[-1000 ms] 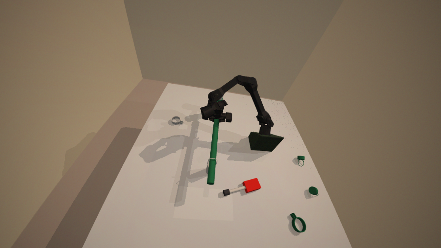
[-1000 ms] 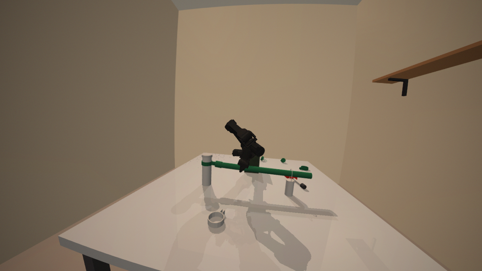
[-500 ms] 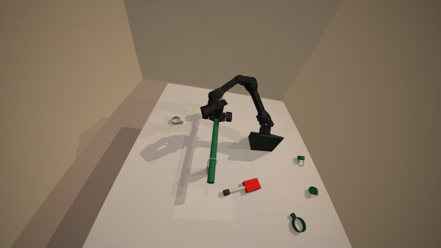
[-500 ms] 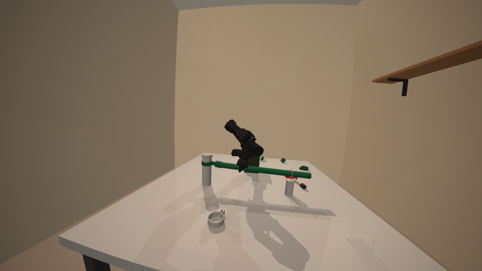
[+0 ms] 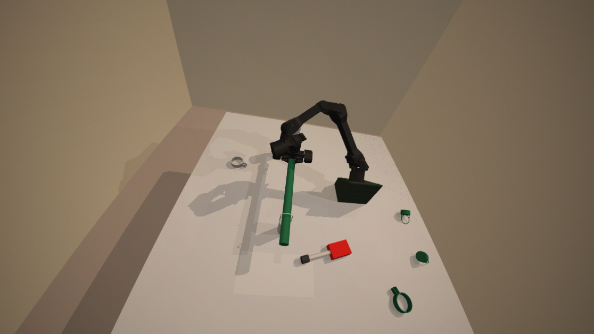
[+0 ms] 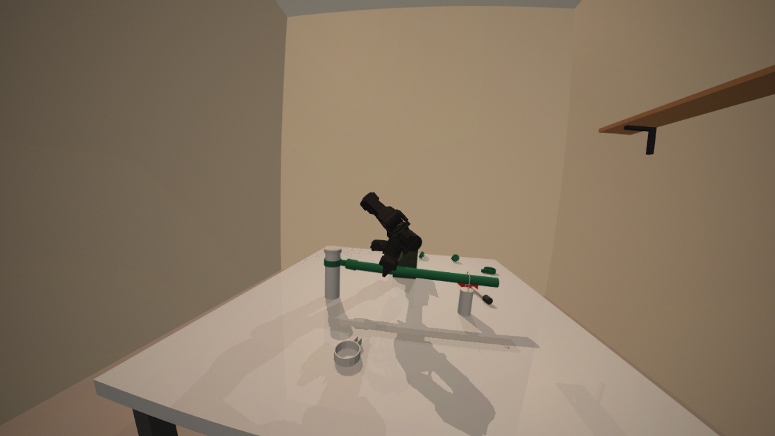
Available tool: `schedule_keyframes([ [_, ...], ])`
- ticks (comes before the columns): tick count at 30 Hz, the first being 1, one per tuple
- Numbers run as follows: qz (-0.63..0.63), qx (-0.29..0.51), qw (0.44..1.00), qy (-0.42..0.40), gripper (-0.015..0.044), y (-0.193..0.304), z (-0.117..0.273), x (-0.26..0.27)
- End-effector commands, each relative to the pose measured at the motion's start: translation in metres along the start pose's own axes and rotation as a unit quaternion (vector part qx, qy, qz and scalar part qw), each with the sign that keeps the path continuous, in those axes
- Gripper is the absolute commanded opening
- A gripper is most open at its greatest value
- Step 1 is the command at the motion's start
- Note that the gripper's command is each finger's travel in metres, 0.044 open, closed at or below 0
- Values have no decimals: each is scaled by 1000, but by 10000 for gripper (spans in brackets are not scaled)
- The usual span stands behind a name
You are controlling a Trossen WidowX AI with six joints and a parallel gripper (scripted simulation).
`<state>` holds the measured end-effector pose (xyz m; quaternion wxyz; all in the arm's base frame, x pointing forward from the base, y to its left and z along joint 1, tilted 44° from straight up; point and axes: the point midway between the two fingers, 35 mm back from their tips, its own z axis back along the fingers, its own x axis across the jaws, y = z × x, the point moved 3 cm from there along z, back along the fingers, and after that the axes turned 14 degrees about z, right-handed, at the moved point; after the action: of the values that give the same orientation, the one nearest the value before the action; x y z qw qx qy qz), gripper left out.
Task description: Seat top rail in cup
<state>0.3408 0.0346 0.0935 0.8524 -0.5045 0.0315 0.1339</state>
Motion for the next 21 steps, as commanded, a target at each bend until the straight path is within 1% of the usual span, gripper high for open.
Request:
schedule_keyframes([
  [1,0,-5,1000,-3,0,-5,1,-1],
  [21,0,-5,1000,-3,0,-12,0,-2],
])
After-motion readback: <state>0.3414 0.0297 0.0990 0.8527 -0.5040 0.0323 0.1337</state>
